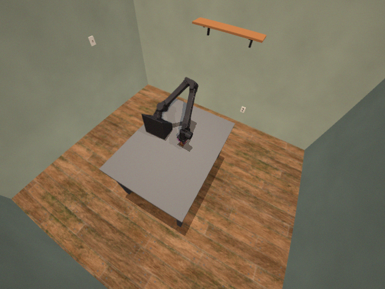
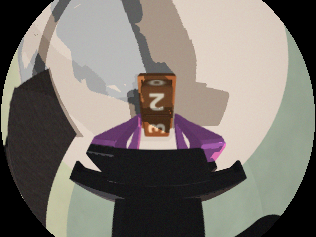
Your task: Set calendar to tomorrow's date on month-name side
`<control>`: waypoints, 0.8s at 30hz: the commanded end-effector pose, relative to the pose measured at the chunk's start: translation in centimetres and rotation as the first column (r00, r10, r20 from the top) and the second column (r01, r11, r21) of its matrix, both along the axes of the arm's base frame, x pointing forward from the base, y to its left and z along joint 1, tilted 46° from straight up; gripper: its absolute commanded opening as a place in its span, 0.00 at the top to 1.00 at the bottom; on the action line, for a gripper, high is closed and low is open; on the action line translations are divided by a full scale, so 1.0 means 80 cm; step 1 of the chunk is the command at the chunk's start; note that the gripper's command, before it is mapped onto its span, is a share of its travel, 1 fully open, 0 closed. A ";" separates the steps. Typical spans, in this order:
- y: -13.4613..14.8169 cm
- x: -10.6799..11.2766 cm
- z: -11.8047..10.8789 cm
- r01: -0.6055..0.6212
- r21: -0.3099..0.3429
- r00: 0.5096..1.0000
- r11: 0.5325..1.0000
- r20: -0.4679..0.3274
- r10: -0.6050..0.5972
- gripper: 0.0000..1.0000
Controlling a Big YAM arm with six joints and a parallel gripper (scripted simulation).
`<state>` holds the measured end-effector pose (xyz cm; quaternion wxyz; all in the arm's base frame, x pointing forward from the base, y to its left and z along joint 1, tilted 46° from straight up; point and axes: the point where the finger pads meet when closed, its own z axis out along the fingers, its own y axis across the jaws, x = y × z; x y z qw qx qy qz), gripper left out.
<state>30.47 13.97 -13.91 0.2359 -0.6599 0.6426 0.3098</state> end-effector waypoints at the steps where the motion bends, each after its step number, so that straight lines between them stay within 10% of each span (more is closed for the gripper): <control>1: 0.003 0.001 0.001 0.001 0.004 1.000 1.000 0.002 -0.001 0.55; 2: 0.003 0.001 0.001 0.001 0.004 1.000 1.000 0.002 -0.001 0.74; 24: 0.003 0.001 0.001 0.001 0.004 1.000 1.000 0.002 -0.001 0.74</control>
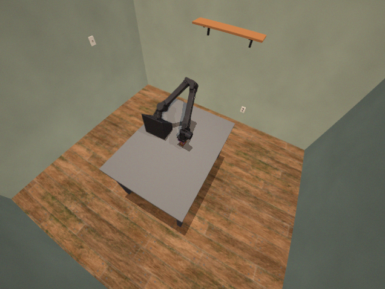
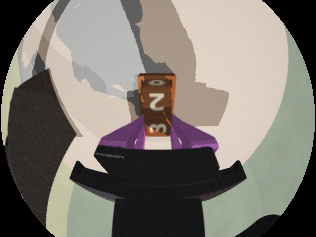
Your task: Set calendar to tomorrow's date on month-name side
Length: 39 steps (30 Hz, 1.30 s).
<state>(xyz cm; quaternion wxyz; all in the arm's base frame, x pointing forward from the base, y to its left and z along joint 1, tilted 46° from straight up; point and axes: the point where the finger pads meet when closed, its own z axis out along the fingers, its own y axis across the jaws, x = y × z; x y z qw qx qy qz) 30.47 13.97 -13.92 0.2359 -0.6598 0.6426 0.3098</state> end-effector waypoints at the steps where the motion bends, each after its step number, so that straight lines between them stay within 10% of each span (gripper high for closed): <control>1: 0.003 0.001 0.001 0.001 0.004 1.000 1.000 0.002 -0.001 0.74; 39: -0.094 0.033 0.092 -0.002 -0.001 1.000 1.000 0.028 0.002 0.74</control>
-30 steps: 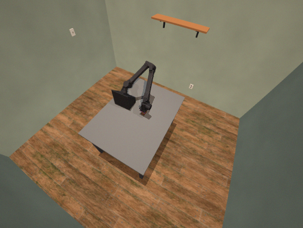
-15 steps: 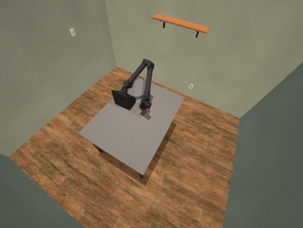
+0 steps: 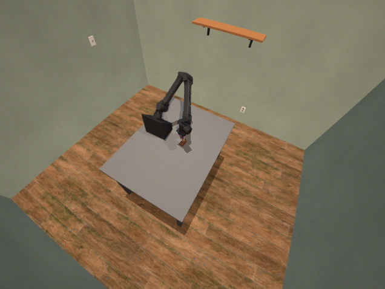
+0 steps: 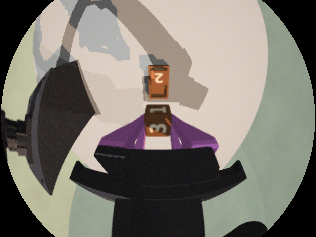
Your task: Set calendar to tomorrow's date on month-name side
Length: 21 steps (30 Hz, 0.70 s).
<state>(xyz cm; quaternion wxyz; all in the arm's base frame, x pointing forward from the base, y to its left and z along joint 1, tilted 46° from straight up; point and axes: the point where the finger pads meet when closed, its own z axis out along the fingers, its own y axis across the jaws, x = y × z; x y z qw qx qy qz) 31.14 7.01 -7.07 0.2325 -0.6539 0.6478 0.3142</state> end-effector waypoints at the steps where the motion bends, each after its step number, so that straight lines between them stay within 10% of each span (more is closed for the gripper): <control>1: -0.007 0.027 0.009 -0.012 -0.004 0.999 1.000 0.052 0.013 0.74; 8: 0.007 0.034 0.021 -0.036 -0.005 0.996 0.999 0.078 0.036 0.74; 18: 0.142 0.080 0.135 -0.271 0.000 0.914 0.963 0.313 0.257 0.74; 21: 0.130 0.083 0.121 -0.248 0.001 0.929 0.969 0.286 0.237 0.74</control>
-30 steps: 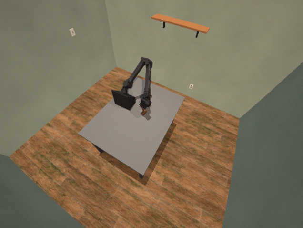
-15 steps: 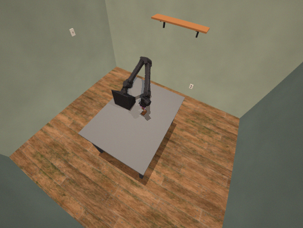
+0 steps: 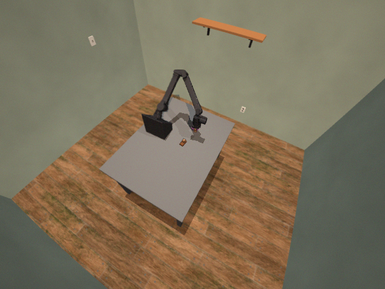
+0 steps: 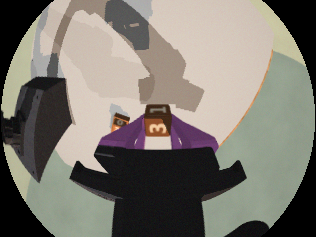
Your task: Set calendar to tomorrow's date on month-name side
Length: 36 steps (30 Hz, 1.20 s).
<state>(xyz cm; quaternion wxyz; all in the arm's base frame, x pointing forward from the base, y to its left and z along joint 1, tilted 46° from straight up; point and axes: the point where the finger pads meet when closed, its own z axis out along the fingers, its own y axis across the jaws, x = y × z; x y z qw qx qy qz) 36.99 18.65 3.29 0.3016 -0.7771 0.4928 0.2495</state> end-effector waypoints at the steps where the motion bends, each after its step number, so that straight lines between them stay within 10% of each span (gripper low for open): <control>1: -0.015 0.010 -0.008 0.043 -0.009 0.998 0.999 -0.038 -0.043 0.74; 36: 0.059 -0.019 -0.071 0.017 -0.004 0.999 1.000 -0.030 -0.017 0.74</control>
